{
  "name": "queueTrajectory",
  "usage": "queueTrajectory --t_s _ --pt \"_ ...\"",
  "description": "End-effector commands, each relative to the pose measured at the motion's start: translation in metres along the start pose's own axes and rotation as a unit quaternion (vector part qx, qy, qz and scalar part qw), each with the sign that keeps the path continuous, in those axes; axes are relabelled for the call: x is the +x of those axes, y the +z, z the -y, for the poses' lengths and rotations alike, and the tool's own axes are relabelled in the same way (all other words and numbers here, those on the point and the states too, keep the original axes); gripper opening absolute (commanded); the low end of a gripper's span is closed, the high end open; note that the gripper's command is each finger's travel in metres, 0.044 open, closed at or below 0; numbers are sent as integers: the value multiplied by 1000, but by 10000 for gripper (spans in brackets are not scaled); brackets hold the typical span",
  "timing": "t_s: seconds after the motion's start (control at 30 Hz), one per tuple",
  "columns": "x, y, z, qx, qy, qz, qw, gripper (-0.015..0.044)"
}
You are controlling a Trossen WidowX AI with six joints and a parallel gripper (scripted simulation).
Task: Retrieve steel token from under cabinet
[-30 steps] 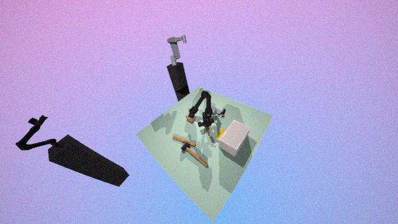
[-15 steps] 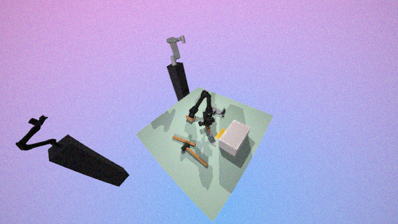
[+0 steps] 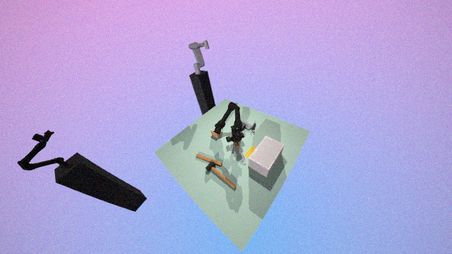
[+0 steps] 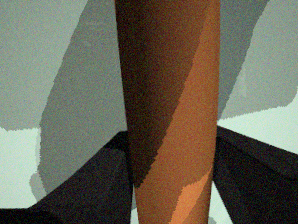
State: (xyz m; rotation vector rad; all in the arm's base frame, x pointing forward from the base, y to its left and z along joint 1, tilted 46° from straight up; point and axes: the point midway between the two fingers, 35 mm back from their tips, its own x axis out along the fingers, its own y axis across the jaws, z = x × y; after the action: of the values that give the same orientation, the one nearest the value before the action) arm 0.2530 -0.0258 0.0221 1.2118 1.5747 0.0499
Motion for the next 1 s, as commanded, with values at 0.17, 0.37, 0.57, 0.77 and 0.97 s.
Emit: queueTrajectory --t_s 0.17,0.37,0.57,0.77,0.97 --pt "-2 -7 -10 -4 3 3 1000 0" --pt "-2 -12 -15 -3 3 3 1000 0" --pt "-2 -16 -21 -3 3 3 1000 0" --pt "-2 -21 -26 -3 3 2 1000 0" --pt "-2 -25 -32 -3 3 2 1000 0"
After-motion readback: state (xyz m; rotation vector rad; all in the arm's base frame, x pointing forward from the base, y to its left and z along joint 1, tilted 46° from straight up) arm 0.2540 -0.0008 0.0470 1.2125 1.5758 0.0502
